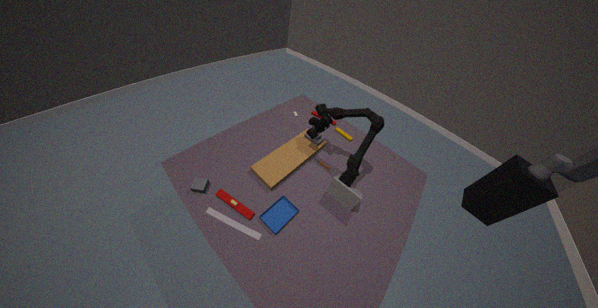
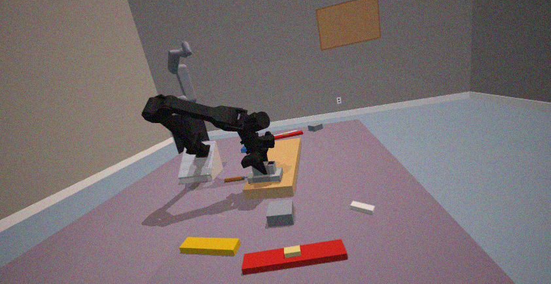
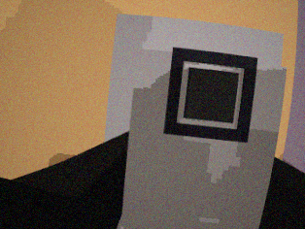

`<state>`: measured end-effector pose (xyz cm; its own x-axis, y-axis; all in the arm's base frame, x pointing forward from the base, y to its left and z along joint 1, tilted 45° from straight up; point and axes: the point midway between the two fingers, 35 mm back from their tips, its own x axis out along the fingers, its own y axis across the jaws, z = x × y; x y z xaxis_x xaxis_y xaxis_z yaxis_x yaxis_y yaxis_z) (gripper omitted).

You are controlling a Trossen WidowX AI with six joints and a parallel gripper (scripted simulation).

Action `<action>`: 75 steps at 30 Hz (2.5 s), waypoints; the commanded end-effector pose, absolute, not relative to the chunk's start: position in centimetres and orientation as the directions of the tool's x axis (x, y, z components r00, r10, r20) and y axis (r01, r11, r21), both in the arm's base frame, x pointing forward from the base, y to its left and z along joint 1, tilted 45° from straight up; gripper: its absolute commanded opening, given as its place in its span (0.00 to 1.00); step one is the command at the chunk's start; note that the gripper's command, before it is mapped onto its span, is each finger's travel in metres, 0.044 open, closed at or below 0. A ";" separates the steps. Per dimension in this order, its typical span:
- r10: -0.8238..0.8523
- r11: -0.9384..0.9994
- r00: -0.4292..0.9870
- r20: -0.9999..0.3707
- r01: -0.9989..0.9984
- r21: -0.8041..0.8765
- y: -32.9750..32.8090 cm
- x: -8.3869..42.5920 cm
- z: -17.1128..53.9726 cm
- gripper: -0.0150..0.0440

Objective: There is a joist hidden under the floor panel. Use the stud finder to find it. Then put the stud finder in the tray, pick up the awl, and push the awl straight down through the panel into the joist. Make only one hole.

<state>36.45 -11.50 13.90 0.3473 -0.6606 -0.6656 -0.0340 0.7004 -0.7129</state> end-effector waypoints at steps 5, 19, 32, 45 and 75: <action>-0.656 0.701 0.354 -0.667 -0.043 -0.712 -12.0 36.6 13.1 0.25; -0.655 0.702 0.353 -0.668 -0.043 -0.711 -9.8 36.5 10.8 0.25; -0.653 0.703 0.353 -0.670 -0.044 -0.709 -7.5 36.3 8.5 0.25; -0.652 0.705 0.353 -0.671 -0.044 -0.708 -5.2 36.2 6.1 0.25; -0.649 0.708 0.352 -0.674 -0.044 -0.705 0.2 35.8 0.7 0.25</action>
